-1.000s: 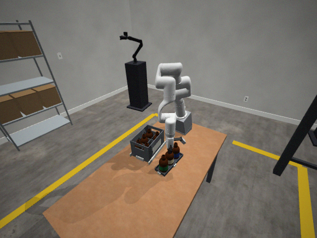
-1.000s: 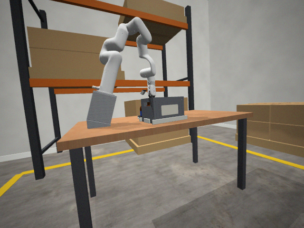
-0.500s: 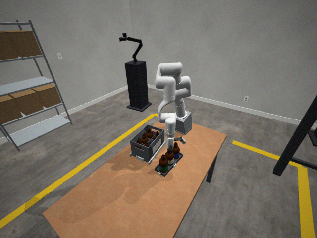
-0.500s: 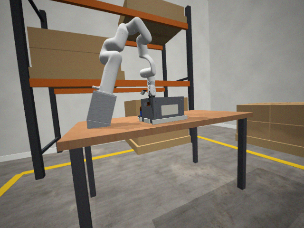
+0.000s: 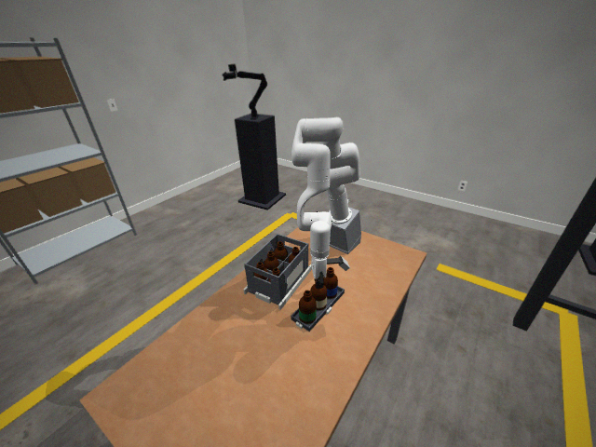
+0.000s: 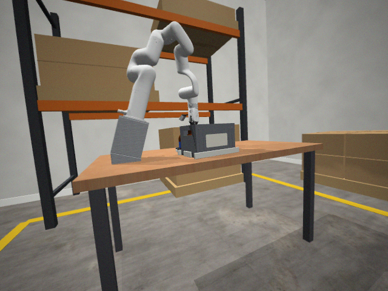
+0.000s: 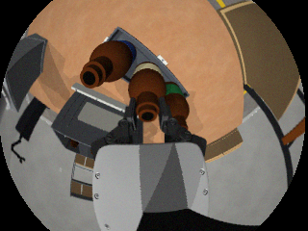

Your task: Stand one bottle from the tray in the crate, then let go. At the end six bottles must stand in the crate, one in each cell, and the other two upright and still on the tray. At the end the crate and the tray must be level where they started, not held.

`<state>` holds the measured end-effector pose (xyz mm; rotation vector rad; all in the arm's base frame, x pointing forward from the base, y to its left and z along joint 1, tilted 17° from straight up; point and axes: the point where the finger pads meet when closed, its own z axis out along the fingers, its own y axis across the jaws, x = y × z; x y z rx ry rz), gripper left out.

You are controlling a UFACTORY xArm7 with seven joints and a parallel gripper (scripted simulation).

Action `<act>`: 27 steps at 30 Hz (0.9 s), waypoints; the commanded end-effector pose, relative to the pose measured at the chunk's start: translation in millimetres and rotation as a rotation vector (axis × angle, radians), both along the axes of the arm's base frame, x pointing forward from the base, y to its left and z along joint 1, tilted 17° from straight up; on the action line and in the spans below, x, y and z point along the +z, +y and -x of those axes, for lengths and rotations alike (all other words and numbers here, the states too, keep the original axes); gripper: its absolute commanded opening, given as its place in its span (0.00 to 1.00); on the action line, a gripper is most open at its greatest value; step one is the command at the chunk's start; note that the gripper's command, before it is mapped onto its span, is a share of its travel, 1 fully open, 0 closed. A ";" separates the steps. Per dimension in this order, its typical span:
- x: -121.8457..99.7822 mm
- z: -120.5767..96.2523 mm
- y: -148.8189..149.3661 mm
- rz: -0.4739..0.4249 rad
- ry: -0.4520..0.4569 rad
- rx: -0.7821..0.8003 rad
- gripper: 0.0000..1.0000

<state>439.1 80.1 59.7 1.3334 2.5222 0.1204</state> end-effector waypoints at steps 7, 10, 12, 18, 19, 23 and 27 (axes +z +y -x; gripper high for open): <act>6.9 0.5 1.3 -0.002 -0.005 0.001 0.00; 9.7 1.6 1.6 -0.002 -0.005 0.001 0.00; 11.7 2.4 1.8 -0.002 -0.005 0.001 0.00; 16.0 4.1 2.3 -0.002 -0.005 0.001 0.00; 17.1 4.5 2.4 -0.002 -0.005 0.001 0.00; 21.7 6.3 2.9 -0.002 -0.005 0.001 0.00; 26.1 8.0 3.3 -0.002 -0.005 0.001 0.00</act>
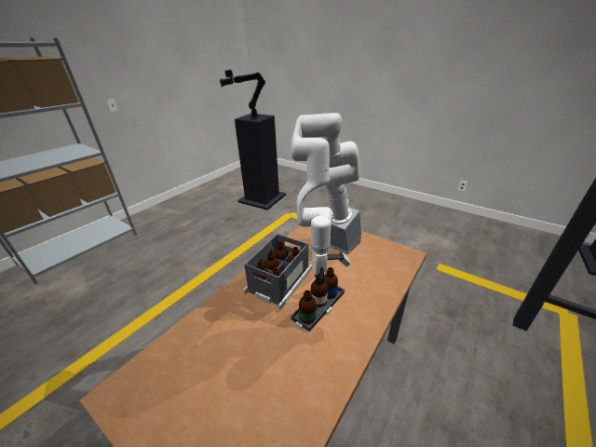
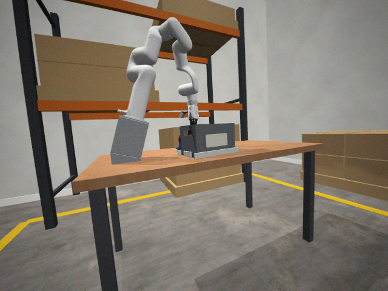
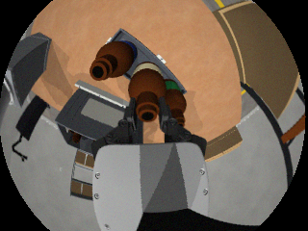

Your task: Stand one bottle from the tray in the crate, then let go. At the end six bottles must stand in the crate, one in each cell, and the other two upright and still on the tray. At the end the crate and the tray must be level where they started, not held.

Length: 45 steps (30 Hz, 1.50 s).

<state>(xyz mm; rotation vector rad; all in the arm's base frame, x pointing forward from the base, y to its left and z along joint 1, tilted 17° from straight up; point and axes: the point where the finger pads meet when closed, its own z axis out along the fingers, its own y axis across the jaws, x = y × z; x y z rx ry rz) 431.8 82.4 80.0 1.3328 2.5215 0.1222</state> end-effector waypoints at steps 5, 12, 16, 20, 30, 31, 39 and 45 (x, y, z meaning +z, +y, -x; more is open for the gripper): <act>10.5 2.6 1.5 -0.001 -0.003 0.001 0.00; 14.1 4.0 1.9 -0.001 -0.003 0.001 0.00; 16.0 4.8 2.1 -0.001 -0.003 0.001 0.00; 17.0 5.1 2.2 -0.001 -0.003 0.001 0.00; 17.3 5.3 2.2 -0.001 -0.003 0.001 0.00; 17.3 5.3 2.2 -0.001 -0.003 0.001 0.00; 17.3 5.3 2.2 -0.001 -0.003 0.001 0.00; 17.6 5.4 2.3 -0.001 -0.003 0.001 0.00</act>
